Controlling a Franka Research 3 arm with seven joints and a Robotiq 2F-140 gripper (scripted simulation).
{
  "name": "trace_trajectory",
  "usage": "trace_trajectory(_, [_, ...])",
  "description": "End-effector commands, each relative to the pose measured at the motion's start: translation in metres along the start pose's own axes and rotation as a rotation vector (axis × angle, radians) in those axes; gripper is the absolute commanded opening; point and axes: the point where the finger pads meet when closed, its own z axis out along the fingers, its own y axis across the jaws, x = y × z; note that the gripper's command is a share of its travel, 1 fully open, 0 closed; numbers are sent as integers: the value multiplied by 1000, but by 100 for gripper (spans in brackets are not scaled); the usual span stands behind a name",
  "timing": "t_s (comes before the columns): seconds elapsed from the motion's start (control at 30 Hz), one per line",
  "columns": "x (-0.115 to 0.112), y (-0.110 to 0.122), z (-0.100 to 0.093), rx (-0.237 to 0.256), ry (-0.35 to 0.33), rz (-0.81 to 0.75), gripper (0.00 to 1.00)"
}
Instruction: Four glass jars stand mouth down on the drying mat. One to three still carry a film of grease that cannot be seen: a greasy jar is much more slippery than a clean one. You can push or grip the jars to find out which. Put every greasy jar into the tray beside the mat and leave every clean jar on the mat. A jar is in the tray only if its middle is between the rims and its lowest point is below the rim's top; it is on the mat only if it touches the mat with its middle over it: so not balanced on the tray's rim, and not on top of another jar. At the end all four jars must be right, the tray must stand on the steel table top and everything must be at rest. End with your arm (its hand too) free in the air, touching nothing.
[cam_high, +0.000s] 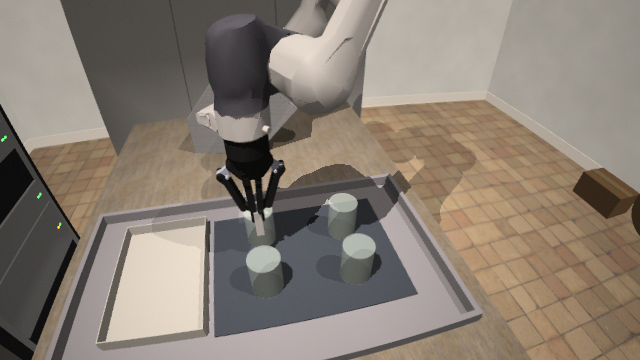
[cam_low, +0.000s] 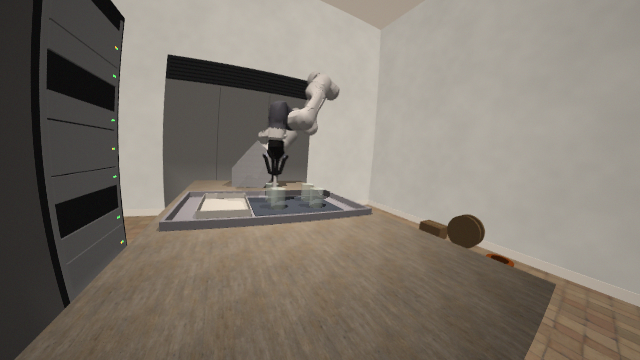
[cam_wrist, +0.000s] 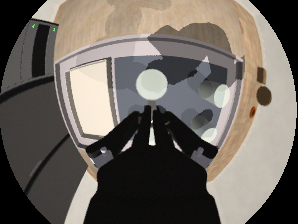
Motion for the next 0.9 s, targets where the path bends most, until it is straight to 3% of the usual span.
trace_trajectory(0.0, [0,0,0,2,-3,-7,0])
trace_trajectory(0.87, [2,0,-2,2,-3,-7,0])
